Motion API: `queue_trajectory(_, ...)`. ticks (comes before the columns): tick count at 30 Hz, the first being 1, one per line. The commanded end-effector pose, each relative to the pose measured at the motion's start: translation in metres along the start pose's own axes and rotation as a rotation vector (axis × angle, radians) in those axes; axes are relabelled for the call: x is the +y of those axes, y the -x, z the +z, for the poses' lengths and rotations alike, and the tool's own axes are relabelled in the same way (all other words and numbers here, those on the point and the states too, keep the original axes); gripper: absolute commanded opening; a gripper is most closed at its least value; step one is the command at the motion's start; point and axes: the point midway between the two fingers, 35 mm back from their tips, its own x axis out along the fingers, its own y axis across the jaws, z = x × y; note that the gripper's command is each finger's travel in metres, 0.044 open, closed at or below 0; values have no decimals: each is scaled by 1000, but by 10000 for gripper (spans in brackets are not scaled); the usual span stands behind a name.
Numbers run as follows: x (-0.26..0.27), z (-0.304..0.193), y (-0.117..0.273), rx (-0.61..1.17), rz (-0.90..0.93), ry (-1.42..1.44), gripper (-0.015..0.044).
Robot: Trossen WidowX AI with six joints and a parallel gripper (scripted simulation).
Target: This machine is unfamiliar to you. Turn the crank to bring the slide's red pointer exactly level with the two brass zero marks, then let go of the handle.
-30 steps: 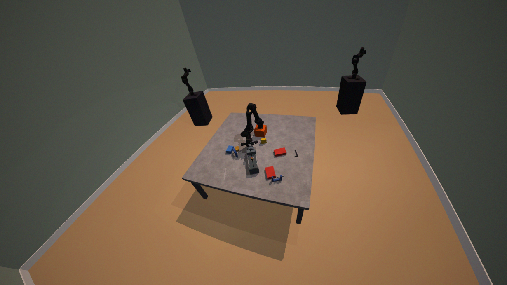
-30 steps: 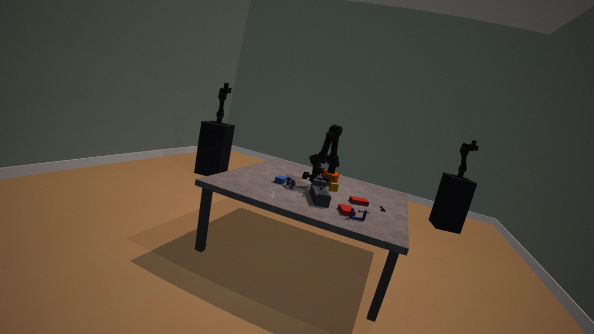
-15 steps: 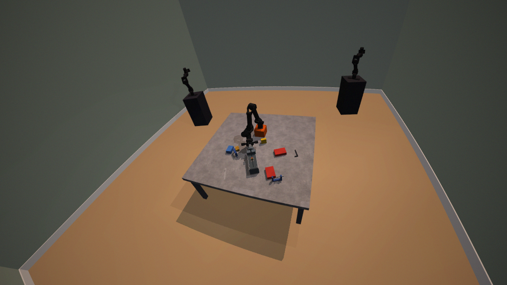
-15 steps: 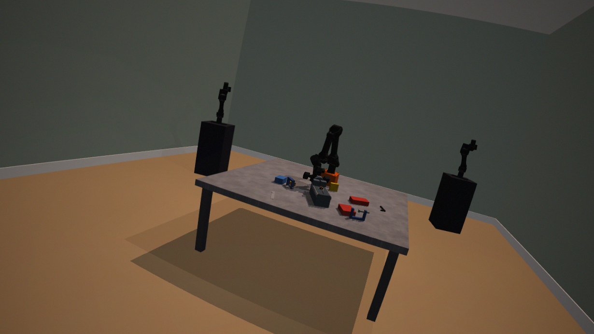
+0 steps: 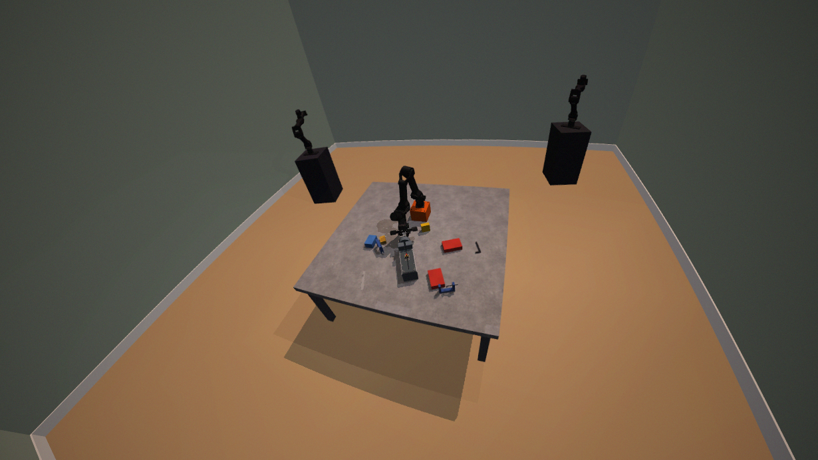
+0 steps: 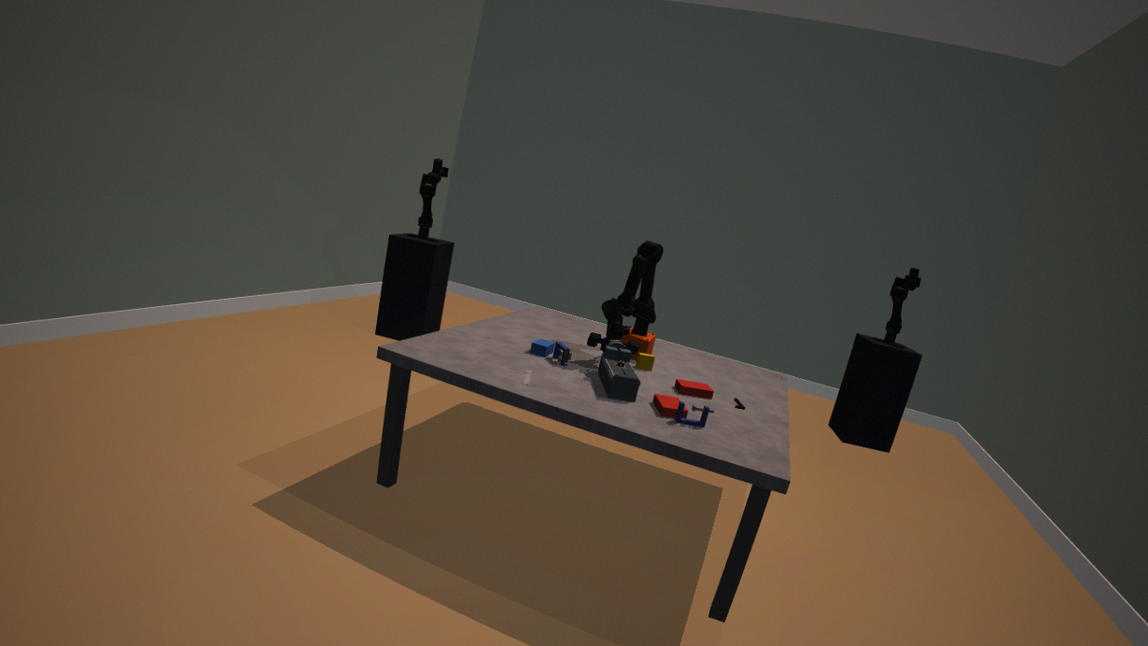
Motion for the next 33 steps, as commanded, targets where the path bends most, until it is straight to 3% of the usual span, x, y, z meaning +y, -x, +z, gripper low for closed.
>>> queue_trajectory(1, 9, 1, 1, -4, 24, 0, 0)
queue_trajectory(33, 25, 28, 28, -5, 25, -1, 0)
